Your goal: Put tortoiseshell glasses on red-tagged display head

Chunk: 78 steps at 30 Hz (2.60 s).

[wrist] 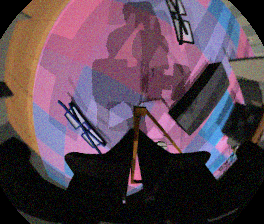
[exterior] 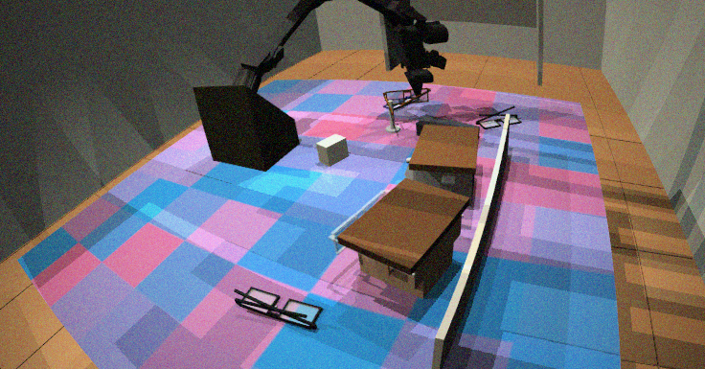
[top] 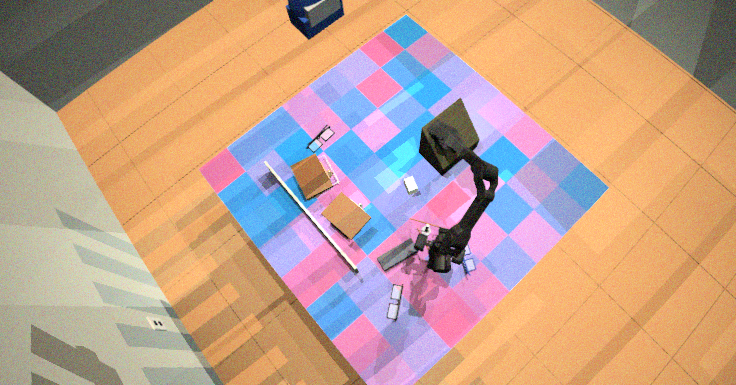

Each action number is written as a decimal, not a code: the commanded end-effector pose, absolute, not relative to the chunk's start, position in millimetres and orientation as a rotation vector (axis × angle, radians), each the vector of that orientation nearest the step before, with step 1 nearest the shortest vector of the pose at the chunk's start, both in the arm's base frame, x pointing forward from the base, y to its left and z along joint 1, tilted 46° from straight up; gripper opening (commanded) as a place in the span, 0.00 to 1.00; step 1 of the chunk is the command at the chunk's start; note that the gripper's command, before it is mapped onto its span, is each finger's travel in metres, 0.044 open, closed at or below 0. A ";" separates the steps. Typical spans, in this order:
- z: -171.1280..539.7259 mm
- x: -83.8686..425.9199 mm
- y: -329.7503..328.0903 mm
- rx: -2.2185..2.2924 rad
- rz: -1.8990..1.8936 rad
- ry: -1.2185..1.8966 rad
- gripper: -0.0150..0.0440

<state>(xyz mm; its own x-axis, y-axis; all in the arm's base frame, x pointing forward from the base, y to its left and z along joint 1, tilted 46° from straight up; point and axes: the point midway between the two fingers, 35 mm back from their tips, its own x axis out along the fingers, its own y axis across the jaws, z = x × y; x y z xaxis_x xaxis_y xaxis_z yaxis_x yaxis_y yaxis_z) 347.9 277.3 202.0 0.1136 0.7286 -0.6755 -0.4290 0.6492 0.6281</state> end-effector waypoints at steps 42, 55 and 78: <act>222.0 340.5 250.6 0.307 0.860 1.187 0.25; 230.5 329.6 227.7 0.306 0.859 1.188 0.25; 190.1 295.9 204.8 0.306 0.858 1.192 0.25</act>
